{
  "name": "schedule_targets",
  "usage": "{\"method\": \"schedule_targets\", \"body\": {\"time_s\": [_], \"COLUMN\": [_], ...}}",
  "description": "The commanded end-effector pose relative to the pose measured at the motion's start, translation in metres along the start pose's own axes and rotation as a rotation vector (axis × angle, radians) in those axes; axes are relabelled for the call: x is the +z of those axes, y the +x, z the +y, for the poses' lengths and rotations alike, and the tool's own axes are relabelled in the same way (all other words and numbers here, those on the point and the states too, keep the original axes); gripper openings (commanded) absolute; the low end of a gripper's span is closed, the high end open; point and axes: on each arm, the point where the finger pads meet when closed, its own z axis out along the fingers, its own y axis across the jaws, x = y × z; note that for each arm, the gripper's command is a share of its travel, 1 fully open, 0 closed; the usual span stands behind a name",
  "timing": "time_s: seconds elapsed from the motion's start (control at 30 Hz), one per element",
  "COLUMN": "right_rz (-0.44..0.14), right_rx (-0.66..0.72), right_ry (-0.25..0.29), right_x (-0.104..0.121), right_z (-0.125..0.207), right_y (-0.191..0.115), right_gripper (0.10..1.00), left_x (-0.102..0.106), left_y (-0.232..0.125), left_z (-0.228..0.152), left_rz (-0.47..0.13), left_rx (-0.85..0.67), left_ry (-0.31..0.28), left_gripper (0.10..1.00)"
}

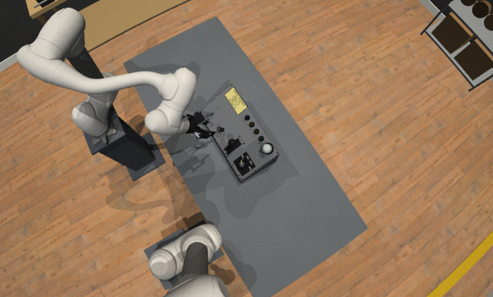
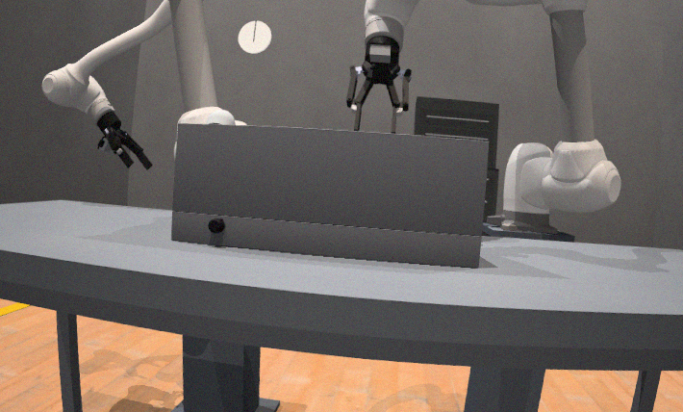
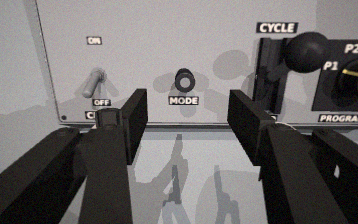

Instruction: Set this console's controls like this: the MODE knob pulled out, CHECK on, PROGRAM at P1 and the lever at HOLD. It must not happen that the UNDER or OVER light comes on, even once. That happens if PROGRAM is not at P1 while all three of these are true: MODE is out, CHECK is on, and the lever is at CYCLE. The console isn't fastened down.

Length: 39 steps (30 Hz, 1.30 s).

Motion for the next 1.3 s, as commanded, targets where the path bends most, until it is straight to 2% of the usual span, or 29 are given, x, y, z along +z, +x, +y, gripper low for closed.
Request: {"method": "schedule_targets", "body": {"time_s": [0.0,0.2,0.7,0.77,1.03,1.27], "right_rz": [0.001,0.001,0.001,0.001,0.001,0.001], "right_rx": [0.0,0.0,0.0,0.0,0.0,0.0], "right_ry": [0.0,0.0,0.0,0.0,0.0,0.0], "right_x": [0.0,0.0,0.0,0.0,0.0,0.0], "right_z": [0.0,0.0,0.0,0.0,0.0,0.0], "right_y": [0.0,0.0,0.0,0.0,0.0,0.0], "right_gripper": [1.0,1.0,1.0,1.0,1.0,1.0], "left_x": [0.005,0.016,0.07,0.07,0.095,0.109], "left_y": [0.001,0.001,0.001,0.001,0.001,0.001], "left_z": [0.0,0.0,0.0,0.0,0.001,0.001], "left_rz": [0.001,0.001,0.001,0.001,0.001,0.001], "left_rx": [-0.001,-0.001,-0.001,-0.001,-0.001,-0.001], "left_ry": [-0.001,-0.001,-0.001,-0.001,-0.001,-0.001], "left_gripper": [0.497,0.497,0.497,0.497,0.497,0.497]}}
